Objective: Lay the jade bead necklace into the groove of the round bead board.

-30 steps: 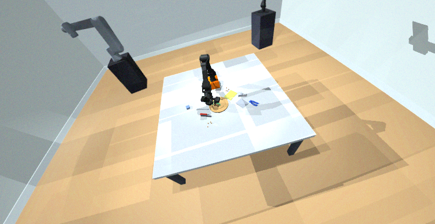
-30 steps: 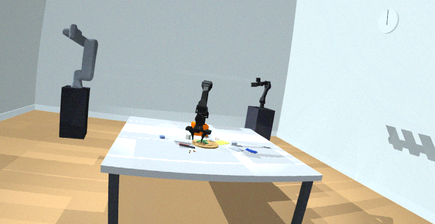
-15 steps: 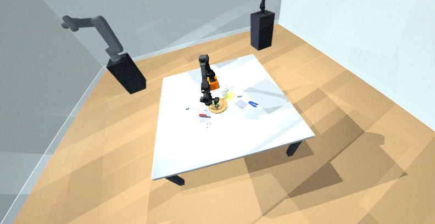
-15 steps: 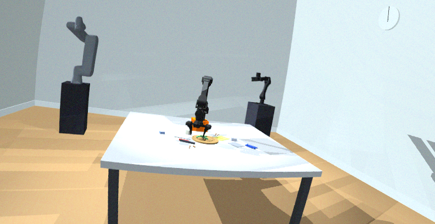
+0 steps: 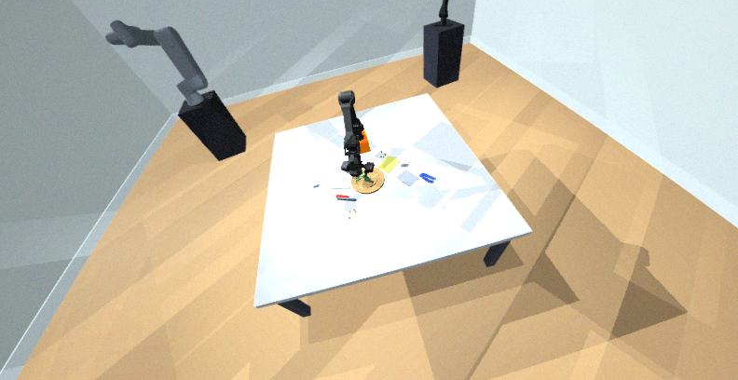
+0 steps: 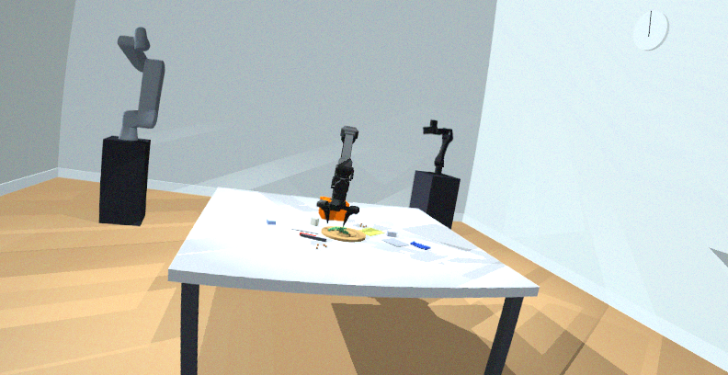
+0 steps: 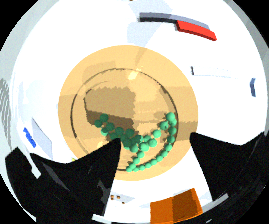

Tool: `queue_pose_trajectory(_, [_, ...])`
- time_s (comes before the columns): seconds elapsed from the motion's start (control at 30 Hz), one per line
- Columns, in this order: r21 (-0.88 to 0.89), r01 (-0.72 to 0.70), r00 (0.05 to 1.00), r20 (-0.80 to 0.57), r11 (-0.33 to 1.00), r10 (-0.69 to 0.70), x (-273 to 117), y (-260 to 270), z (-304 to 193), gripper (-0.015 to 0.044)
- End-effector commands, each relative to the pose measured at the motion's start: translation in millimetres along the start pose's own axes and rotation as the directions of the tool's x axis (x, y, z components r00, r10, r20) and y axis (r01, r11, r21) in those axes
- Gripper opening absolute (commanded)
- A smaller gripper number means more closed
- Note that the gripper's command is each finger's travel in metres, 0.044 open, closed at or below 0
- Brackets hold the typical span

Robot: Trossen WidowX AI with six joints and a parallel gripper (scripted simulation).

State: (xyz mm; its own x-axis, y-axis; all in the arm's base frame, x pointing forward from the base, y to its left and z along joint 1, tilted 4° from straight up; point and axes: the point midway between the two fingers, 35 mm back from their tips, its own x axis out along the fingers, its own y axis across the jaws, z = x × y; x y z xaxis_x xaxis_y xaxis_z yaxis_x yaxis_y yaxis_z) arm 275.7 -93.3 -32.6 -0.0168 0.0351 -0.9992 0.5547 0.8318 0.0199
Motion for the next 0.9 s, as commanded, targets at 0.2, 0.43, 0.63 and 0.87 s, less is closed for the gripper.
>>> queue_pose_trajectory(0.2, [0.023, -0.002, 1.0, -0.012, 1.0, 0.002, -18.3, 30.6, -51.1, 0.012])
queue_pose_trajectory(0.43, [0.023, -0.002, 1.0, -0.012, 1.0, 0.002, -3.7, 30.6, -51.3, 0.012])
queue_pose_trajectory(0.63, [0.018, -0.006, 1.0, 0.005, 1.0, 0.006, -8.6, 31.9, -46.6, 0.012])
queue_pose_trajectory(0.87, [0.019, -0.005, 1.0, 0.0, 1.0, 0.005, 0.6, 31.7, -47.8, 0.012])
